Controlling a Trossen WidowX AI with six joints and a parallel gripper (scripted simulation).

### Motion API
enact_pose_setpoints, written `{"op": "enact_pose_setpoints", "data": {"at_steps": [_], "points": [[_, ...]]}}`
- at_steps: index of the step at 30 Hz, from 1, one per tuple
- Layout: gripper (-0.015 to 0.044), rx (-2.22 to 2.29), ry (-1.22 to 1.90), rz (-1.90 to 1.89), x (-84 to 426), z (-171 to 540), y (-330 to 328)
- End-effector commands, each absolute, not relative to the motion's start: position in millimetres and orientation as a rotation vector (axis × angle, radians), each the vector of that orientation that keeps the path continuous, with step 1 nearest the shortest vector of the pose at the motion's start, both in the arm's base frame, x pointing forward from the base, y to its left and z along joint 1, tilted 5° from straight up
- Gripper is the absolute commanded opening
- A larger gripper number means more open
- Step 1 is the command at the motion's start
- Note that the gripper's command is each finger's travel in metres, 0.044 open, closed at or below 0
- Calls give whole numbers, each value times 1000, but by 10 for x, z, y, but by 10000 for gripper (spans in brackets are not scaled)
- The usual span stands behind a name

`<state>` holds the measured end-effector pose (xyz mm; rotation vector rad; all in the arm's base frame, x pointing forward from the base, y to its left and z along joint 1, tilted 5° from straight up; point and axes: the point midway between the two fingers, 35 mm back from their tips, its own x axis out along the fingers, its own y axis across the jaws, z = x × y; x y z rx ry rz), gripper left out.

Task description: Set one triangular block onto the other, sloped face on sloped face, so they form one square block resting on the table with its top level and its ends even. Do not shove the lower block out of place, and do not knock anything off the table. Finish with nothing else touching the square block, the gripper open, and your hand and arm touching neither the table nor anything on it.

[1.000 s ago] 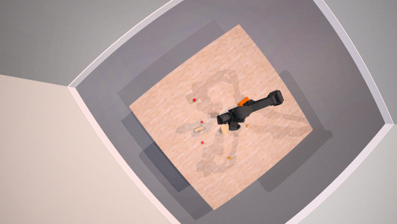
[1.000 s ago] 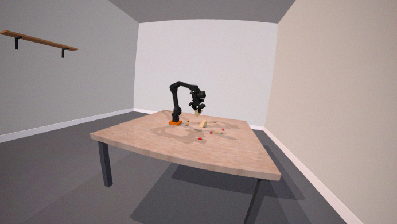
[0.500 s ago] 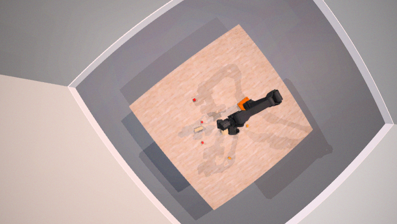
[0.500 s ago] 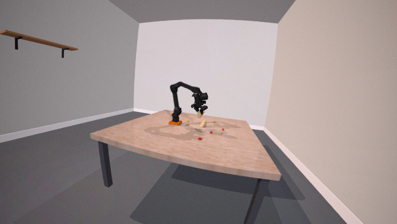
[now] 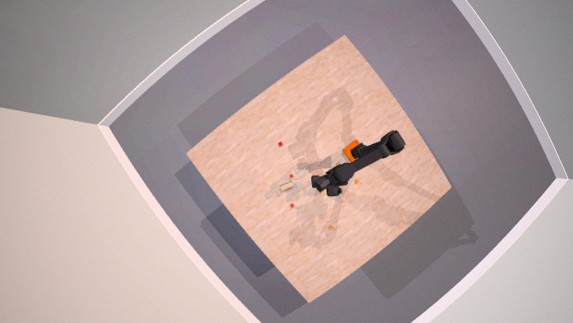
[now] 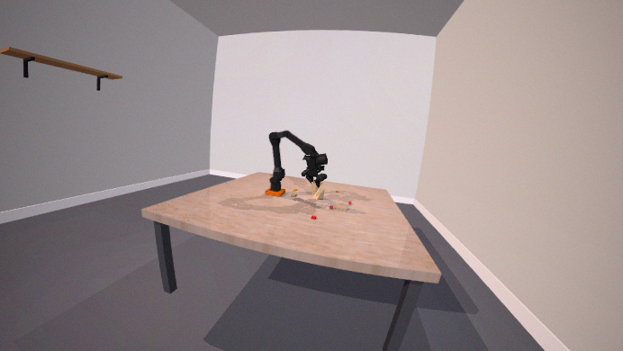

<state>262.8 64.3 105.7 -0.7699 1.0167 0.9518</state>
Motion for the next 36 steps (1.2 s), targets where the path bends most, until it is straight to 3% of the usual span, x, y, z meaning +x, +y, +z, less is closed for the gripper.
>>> {"op": "enact_pose_setpoints", "data": {"at_steps": [1,36], "points": [[0,-768,1022,950,2668,926,662],[0,-764,1019,943,2709,806,690]]}}
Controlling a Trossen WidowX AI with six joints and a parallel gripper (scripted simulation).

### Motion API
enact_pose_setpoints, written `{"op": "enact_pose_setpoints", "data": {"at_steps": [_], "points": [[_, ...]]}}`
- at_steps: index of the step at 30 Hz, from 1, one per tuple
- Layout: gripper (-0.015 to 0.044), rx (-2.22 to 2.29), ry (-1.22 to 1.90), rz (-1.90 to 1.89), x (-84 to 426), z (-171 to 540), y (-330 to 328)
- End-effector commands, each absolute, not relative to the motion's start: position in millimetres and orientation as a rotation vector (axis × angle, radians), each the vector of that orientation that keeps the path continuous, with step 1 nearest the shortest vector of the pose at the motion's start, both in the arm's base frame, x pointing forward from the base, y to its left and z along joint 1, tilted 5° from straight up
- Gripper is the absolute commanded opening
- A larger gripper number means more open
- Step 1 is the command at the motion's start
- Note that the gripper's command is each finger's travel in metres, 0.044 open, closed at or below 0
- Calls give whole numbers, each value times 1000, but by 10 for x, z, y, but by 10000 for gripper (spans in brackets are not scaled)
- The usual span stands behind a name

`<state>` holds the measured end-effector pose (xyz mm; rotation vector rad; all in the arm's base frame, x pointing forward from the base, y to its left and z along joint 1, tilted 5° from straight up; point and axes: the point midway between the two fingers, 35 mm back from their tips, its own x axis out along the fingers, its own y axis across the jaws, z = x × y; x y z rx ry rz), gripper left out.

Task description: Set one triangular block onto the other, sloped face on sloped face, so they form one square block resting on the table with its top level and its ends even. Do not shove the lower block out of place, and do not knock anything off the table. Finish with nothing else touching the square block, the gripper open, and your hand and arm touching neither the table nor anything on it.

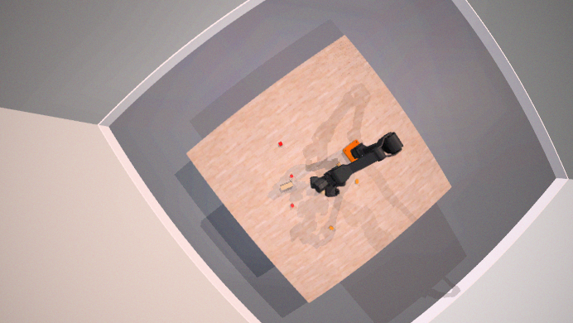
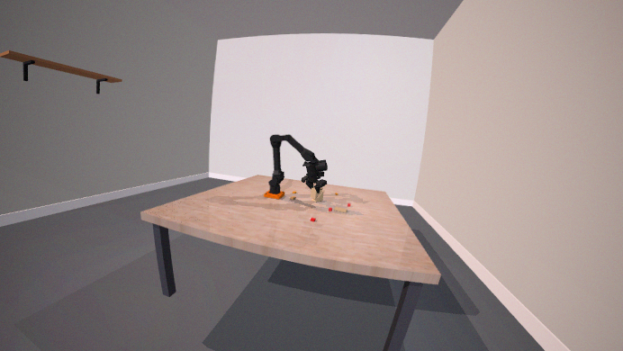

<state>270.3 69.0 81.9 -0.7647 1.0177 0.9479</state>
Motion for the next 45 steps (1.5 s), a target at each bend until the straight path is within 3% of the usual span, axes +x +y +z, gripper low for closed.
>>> {"op": "enact_pose_setpoints", "data": {"at_steps": [1,45], "points": [[0,-764,1019,943,2711,800,692],[0,-763,1018,942,2746,605,752]]}}
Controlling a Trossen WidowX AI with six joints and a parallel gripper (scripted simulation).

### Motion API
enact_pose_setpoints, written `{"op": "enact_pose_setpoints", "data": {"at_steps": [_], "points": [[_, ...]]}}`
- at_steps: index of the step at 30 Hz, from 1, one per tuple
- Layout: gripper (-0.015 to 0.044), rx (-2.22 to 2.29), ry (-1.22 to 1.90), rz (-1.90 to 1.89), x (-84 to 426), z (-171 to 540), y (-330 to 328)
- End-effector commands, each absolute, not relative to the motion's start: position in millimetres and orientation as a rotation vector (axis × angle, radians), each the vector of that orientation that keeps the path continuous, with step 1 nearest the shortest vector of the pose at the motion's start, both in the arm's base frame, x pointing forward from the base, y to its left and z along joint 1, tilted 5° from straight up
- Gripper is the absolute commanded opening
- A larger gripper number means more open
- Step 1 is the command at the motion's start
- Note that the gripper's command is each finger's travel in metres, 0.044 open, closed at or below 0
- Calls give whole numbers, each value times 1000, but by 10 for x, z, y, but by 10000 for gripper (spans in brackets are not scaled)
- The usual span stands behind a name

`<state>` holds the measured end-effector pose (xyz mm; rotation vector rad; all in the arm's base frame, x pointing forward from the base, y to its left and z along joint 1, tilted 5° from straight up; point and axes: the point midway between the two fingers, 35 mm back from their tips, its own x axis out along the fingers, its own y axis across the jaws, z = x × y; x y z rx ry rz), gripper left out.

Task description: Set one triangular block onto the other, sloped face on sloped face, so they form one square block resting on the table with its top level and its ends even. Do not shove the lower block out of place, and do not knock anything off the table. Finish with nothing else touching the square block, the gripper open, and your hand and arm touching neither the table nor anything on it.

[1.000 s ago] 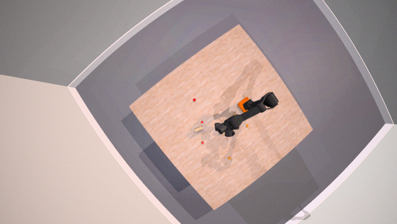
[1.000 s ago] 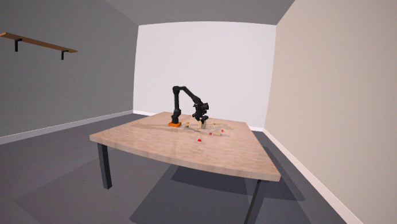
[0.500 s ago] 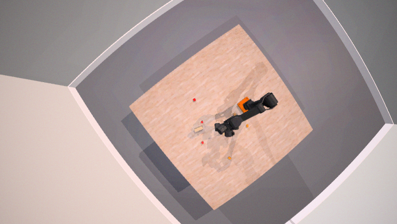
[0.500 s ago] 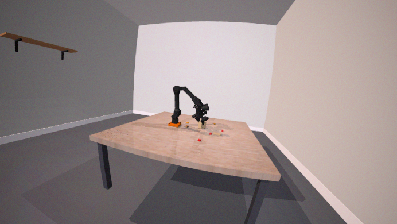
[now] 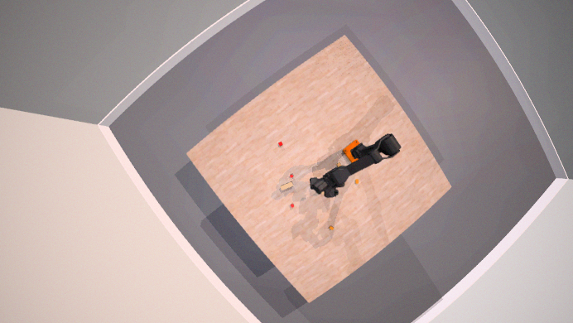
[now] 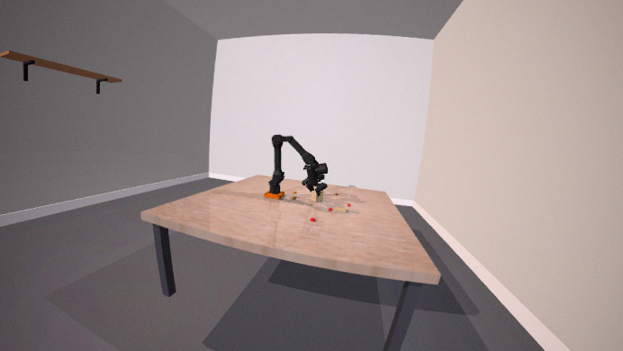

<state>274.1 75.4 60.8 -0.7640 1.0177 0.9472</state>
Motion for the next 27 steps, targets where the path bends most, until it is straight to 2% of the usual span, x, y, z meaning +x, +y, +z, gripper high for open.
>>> {"op": "enact_pose_setpoints", "data": {"at_steps": [1,20,27], "points": [[0,-763,1018,942,2746,604,753],[0,-765,1020,939,2747,592,758],[184,-766,1019,946,2742,593,760]]}}
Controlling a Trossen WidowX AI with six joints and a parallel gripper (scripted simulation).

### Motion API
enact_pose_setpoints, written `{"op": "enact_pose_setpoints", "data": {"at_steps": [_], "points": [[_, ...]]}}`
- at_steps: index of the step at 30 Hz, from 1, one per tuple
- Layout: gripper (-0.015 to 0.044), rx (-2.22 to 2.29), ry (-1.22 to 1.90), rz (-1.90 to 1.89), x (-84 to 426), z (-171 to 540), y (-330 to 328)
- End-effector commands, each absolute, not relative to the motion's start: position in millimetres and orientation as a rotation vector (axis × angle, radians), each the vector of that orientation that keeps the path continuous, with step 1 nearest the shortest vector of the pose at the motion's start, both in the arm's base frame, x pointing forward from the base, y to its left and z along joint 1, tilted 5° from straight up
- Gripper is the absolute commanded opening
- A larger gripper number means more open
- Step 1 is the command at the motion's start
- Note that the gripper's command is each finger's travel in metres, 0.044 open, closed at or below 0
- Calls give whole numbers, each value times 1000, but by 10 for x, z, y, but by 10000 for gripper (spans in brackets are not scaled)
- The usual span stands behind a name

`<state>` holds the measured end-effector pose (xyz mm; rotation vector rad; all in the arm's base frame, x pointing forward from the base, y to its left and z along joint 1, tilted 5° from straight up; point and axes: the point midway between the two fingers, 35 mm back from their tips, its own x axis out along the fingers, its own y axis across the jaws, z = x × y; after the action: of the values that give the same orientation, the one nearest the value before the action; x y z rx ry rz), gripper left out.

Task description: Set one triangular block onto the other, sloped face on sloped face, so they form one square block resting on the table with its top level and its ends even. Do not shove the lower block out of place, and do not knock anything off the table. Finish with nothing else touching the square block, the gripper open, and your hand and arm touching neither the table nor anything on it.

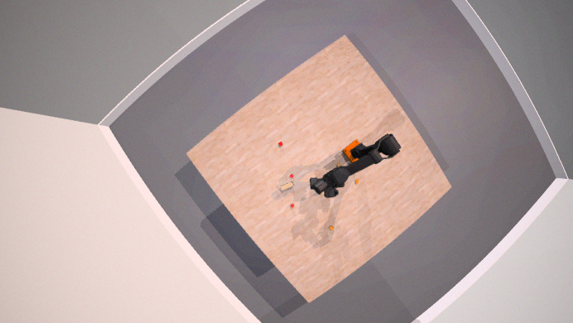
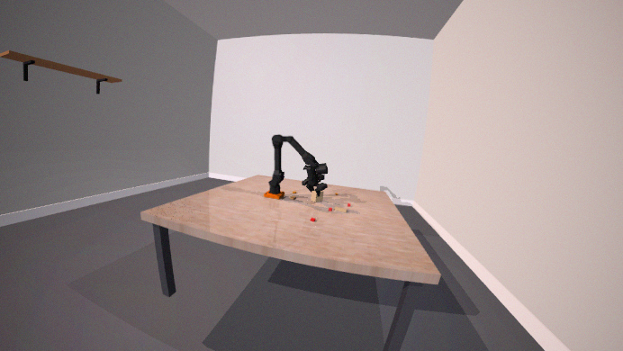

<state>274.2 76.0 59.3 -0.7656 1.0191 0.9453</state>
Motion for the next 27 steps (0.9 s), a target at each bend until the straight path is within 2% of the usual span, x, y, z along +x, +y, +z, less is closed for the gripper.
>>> {"op": "enact_pose_setpoints", "data": {"at_steps": [1,10,17,24,27], "points": [[210,-766,1019,946,2742,593,760],[440,-766,1019,946,2742,593,760],[440,-766,1019,946,2743,620,751],[440,-768,1022,944,2547,1527,476],[440,-768,1022,944,2502,1621,449]]}}
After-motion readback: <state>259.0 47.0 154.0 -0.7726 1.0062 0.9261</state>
